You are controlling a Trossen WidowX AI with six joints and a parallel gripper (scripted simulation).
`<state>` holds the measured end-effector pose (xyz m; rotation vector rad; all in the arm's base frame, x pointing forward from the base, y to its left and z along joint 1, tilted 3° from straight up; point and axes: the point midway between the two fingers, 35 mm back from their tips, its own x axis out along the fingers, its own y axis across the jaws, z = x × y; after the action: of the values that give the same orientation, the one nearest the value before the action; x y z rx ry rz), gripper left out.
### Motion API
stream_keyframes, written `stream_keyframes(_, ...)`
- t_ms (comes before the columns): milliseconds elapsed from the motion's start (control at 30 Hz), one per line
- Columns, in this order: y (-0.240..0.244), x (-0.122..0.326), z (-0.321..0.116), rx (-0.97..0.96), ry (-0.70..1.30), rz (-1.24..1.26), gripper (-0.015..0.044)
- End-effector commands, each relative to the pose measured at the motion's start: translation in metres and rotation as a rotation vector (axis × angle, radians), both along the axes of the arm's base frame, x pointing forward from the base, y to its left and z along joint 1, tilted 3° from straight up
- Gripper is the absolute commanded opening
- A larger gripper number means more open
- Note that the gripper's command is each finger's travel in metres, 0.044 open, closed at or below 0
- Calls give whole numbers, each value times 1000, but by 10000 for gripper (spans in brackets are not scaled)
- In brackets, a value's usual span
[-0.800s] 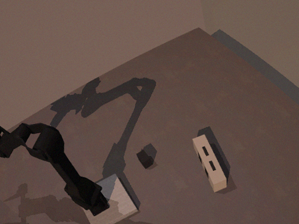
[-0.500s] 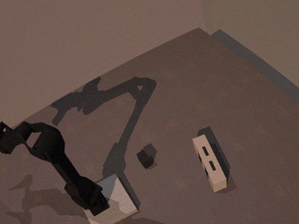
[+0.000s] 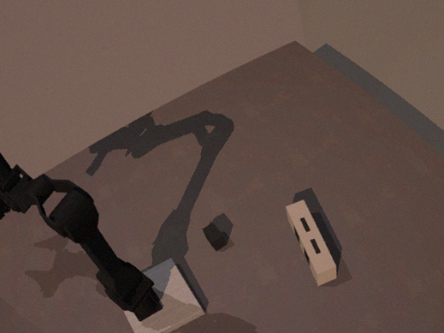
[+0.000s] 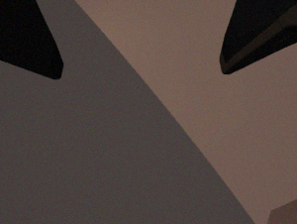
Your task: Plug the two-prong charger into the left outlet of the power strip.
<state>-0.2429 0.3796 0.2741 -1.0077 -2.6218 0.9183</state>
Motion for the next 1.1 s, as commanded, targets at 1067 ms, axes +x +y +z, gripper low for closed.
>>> stream_keyframes(1067, 52, 202, -80, -601, 195, -656, 440)
